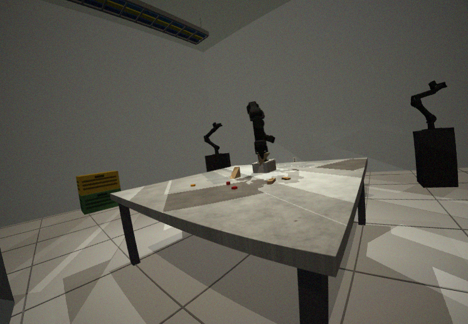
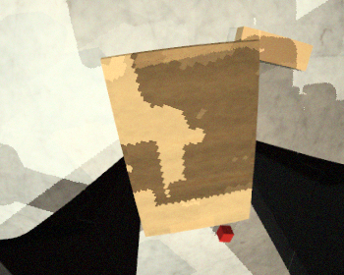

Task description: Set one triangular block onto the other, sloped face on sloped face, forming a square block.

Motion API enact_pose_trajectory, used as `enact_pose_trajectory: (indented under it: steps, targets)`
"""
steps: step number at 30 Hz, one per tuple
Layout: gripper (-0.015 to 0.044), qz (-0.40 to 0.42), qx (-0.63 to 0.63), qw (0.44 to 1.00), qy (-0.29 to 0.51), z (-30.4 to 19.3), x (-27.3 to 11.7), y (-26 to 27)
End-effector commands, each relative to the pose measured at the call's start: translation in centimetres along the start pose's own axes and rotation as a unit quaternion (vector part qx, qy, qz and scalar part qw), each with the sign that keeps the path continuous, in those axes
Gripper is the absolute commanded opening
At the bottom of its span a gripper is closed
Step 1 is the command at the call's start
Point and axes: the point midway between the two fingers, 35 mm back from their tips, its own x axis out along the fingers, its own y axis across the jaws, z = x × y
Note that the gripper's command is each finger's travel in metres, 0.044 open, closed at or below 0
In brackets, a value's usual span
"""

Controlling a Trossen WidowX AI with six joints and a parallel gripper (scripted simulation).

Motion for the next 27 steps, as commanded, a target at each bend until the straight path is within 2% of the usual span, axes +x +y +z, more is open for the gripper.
enact_pose_trajectory:
  steps: [1, 14, 27]
  targets:
    - [0.0000, -0.001, 0.064, 0.998, -0.002, -0.6, -0.2, 0.0]
    - [0.0000, 0.000, 0.286, 0.958, -0.001, -2.8, -0.6, 0.1]
    - [0.0000, 0.000, 0.492, 0.871, 0.000, -5.1, -1.1, 0.5]
